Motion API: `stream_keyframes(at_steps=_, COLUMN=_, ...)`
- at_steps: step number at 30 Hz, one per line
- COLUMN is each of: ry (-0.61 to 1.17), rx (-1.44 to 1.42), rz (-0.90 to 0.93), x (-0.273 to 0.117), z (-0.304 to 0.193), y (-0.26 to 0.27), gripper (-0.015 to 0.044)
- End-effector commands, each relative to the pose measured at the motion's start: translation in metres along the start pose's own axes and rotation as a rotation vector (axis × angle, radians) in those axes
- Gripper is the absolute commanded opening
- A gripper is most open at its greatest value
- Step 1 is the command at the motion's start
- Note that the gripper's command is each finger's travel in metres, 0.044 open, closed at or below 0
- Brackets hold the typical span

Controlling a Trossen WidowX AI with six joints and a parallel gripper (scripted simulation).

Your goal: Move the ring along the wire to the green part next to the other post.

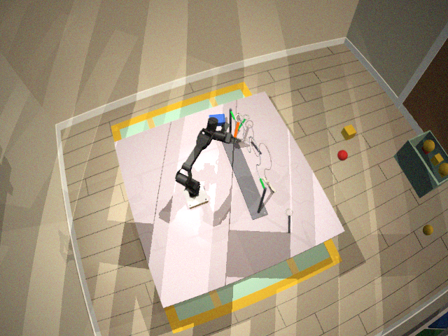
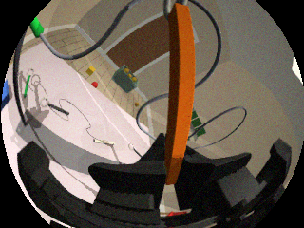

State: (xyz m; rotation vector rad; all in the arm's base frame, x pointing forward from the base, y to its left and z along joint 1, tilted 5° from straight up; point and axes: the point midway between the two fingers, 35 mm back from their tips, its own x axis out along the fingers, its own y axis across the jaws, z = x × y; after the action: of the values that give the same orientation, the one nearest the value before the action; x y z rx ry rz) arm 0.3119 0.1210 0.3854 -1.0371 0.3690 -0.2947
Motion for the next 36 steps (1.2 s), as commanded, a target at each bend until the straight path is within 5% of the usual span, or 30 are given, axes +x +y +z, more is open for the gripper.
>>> stream_keyframes(at_steps=1, ry=-0.006, rx=-0.063, rz=-0.042, x=-0.001, z=-0.003, y=-0.008, gripper=-0.0150)
stream_keyframes(at_steps=36, ry=-0.163, rx=-0.664, rz=-0.346, x=0.006, z=0.015, y=-0.052, gripper=-0.0150)
